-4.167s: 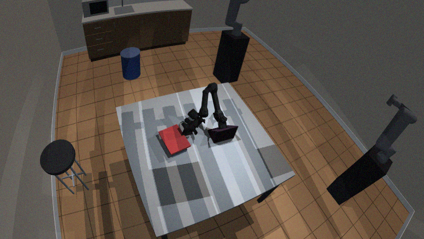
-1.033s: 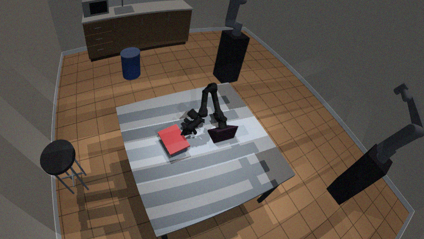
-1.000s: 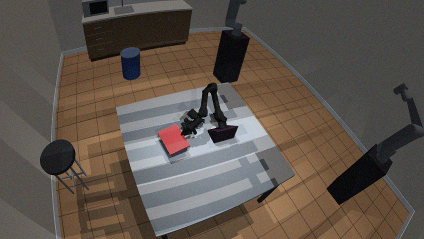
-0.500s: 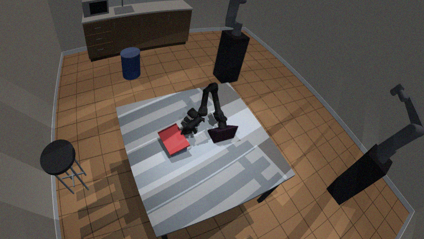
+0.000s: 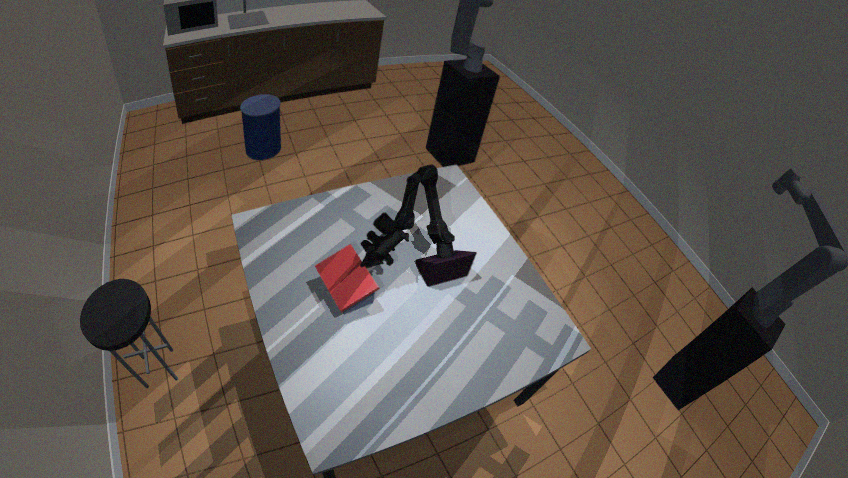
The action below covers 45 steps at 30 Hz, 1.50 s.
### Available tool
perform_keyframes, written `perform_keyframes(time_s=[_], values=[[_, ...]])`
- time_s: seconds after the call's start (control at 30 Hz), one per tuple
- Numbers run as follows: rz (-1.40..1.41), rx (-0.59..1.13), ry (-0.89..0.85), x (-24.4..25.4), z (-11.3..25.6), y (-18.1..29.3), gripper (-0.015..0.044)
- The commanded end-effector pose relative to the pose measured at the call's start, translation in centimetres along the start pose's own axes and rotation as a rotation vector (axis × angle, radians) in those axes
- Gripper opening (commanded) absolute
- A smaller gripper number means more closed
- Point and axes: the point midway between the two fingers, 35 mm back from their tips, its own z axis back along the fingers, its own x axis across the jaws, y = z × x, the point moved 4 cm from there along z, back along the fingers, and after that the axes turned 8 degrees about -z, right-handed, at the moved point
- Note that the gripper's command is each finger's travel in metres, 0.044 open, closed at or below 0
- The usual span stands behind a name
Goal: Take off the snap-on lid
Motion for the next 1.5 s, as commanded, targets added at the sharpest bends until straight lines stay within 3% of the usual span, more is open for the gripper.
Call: perform_keyframes(time_s=[0.0, 1.47], values=[[-0.002, -0.001, -0.003, 0.6, 0.2, 0.1, 0.0000], [-0.004, 0.000, -0.003, 7.1, 1.4, 1.0, 0.0000]])
